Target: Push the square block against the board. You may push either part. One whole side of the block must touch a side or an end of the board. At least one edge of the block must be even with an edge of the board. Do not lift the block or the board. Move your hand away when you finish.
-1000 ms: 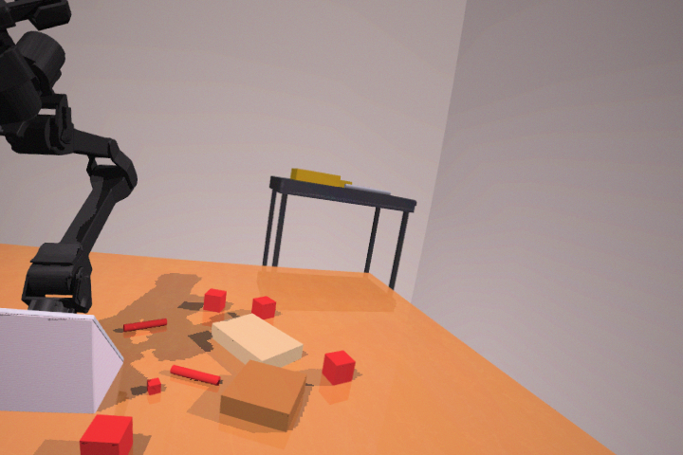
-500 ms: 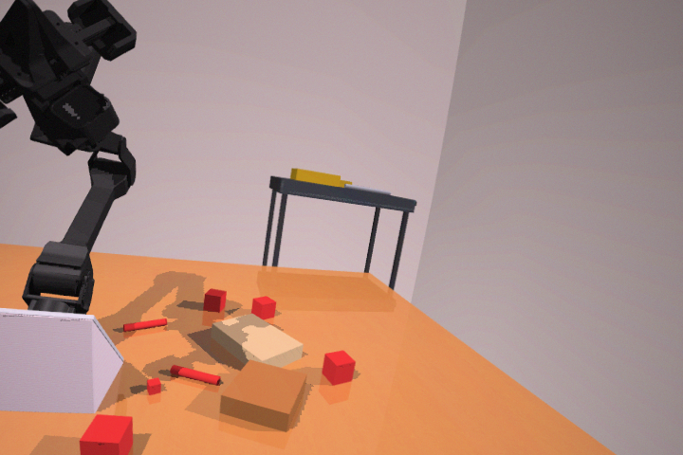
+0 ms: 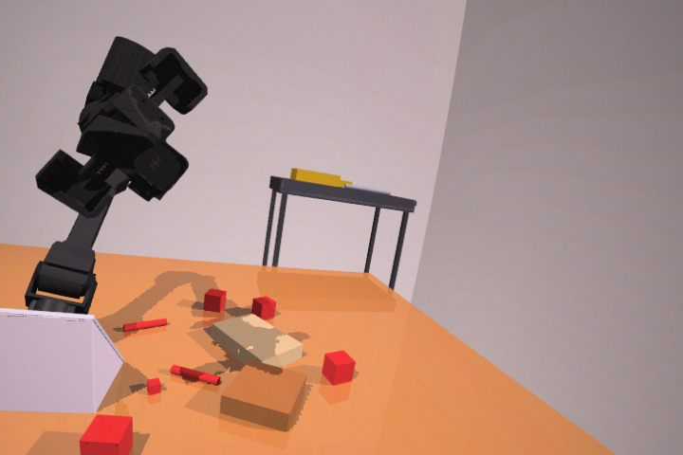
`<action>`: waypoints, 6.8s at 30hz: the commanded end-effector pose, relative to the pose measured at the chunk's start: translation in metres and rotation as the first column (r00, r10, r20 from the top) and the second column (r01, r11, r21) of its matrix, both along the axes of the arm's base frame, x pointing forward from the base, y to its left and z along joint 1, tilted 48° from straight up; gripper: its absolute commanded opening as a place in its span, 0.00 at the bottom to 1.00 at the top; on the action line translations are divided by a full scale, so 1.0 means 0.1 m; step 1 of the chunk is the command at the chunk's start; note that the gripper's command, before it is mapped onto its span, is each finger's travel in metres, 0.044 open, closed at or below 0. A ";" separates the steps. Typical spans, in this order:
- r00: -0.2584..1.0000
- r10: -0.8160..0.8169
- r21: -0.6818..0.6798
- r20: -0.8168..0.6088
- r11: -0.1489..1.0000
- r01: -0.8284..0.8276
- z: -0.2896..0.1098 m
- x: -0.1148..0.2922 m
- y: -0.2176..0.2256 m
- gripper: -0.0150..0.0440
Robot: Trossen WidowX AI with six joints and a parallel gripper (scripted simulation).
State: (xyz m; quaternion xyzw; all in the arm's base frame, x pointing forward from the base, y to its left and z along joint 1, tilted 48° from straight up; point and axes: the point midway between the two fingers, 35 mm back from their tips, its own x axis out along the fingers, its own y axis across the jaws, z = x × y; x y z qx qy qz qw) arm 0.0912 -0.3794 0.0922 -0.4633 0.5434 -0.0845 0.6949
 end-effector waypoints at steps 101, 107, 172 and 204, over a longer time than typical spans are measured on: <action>0.974 0.182 0.991 -0.133 0.029 0.130 -0.32 2.25 3.59 0.25; 0.974 0.182 0.991 -0.133 0.028 0.130 -0.30 2.30 3.61 0.25; 0.974 0.182 0.991 -0.135 0.030 0.132 -0.42 2.08 3.55 0.25; 0.956 0.043 0.956 -0.289 -0.036 0.290 0.00 1.87 3.23 0.25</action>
